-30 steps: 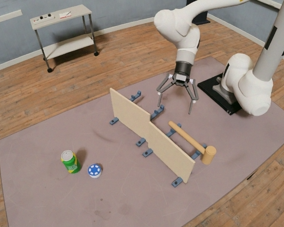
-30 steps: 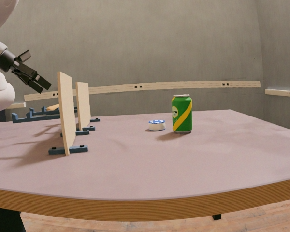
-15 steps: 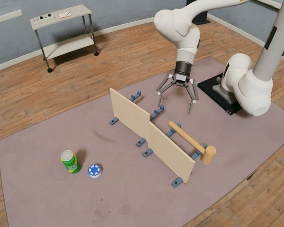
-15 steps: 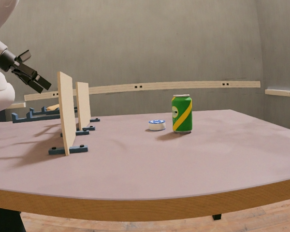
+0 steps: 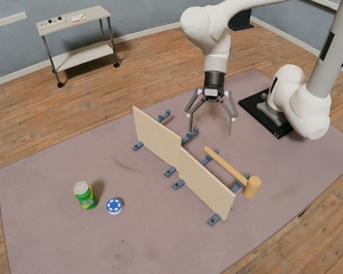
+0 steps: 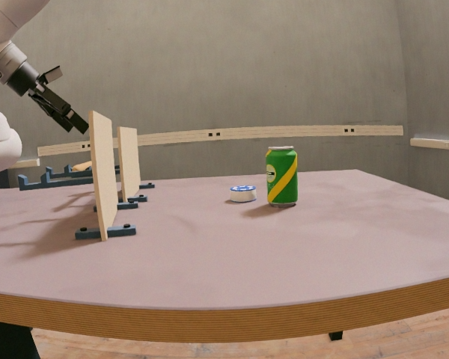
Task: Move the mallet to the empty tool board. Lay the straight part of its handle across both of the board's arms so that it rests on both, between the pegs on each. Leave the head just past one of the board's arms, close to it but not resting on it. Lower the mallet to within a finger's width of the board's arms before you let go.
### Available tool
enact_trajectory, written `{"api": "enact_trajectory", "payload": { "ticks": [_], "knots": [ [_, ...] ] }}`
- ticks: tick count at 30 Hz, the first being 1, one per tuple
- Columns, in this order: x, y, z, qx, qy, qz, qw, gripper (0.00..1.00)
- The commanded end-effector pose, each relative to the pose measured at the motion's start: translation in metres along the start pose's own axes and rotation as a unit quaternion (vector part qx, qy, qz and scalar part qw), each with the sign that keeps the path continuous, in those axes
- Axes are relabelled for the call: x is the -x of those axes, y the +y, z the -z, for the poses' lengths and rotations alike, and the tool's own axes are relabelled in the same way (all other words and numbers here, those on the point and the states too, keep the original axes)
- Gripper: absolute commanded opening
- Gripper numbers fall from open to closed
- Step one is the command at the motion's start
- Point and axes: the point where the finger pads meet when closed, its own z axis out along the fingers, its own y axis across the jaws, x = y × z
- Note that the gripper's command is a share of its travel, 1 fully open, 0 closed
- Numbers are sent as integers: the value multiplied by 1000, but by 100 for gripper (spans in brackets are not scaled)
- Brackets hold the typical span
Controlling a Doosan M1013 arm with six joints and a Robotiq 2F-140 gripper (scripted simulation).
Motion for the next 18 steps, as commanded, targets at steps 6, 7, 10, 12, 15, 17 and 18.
{"api": "enact_trajectory", "payload": {
  "ticks": [6,7,10,12,15,17,18],
  "knots": [
    [-35,9,6,-50,-107,-91,989,100],
    [-38,12,8,-51,-121,-101,986,100],
    [-46,19,13,-46,-161,-131,977,100],
    [-51,26,18,-38,-187,-152,970,100],
    [-54,29,20,-32,-200,-162,966,100],
    [-64,43,30,-6,-242,-198,950,100],
    [-66,46,32,0,-250,-205,946,100]
  ]
}}
